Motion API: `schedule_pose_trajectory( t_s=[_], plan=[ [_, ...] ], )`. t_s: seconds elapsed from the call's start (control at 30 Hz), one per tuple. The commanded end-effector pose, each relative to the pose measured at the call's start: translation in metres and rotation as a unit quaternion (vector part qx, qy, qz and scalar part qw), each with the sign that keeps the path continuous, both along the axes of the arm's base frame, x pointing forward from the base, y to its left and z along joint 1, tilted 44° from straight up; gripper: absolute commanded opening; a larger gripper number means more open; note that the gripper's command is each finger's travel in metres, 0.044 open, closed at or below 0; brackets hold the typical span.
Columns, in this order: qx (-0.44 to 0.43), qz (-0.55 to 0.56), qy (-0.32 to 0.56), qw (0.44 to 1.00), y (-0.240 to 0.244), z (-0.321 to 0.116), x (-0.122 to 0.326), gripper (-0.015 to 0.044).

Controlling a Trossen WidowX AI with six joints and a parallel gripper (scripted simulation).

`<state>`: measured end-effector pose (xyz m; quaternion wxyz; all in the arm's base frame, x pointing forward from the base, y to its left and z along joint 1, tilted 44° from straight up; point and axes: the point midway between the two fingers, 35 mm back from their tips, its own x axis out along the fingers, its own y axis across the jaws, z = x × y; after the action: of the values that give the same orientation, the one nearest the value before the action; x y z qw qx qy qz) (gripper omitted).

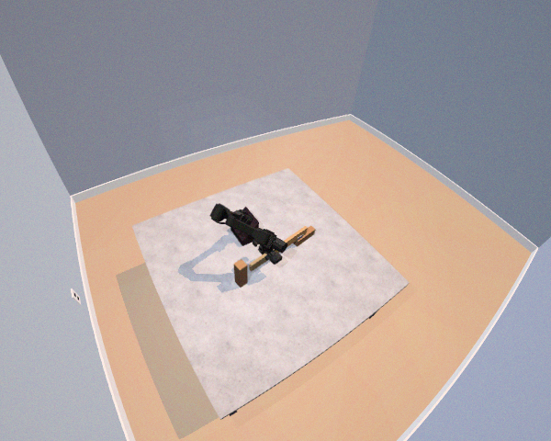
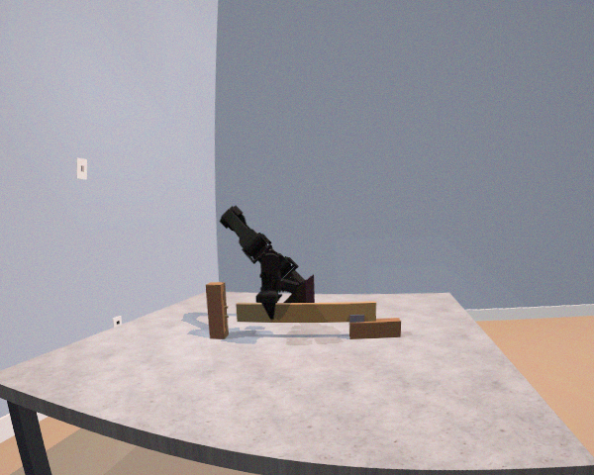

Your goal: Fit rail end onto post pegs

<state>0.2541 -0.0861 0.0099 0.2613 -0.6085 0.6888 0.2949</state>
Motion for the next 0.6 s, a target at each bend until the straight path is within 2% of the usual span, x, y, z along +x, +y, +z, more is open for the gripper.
schedule_pose_trajectory(
  t_s=[0.0,0.57],
  plan=[
    [0.001,0.003,-0.001,1.000,0.0004,0.0028,0.0015,0.0000],
    [0.000,0.003,-0.001,1.000,-0.0030,0.0069,0.0025,0.0000]
  ],
)
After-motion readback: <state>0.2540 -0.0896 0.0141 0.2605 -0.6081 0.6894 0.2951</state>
